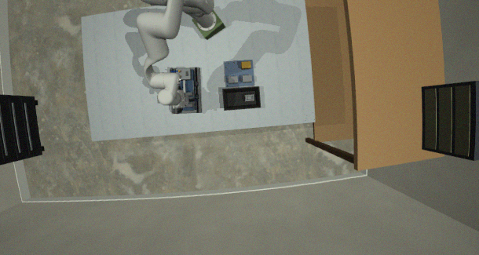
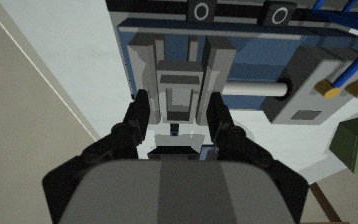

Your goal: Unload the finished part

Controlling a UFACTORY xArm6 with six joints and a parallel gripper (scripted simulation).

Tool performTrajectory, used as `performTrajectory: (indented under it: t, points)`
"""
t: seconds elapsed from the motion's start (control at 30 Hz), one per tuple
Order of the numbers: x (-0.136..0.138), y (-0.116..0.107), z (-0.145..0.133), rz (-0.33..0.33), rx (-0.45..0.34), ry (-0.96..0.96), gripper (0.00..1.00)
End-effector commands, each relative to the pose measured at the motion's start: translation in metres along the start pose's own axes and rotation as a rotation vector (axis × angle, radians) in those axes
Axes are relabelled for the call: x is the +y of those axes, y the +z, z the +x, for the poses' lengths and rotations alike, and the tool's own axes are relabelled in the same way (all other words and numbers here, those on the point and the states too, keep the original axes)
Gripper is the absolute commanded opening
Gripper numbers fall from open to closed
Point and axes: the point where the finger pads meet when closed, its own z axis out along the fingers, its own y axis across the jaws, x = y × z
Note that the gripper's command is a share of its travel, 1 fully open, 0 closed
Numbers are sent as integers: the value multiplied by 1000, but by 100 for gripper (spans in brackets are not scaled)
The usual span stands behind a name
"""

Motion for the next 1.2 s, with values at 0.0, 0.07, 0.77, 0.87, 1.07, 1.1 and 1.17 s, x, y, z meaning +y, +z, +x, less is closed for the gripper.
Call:
performTrajectory:
  t: [0.0,0.07,0.77,0.87,1.07,1.1,1.17]
  points:
    - [-1,0,0,4,1,0,69]
    - [-1,0,0,4,1,0,69]
    - [-1,1,0,4,1,0,69]
    - [-1,1,0,4,1,0,0]
    - [-1,1,0,4,1,0,0]
    - [-1,1,0,4,1,0,0]
    - [-1,1,0,4,1,0,0]
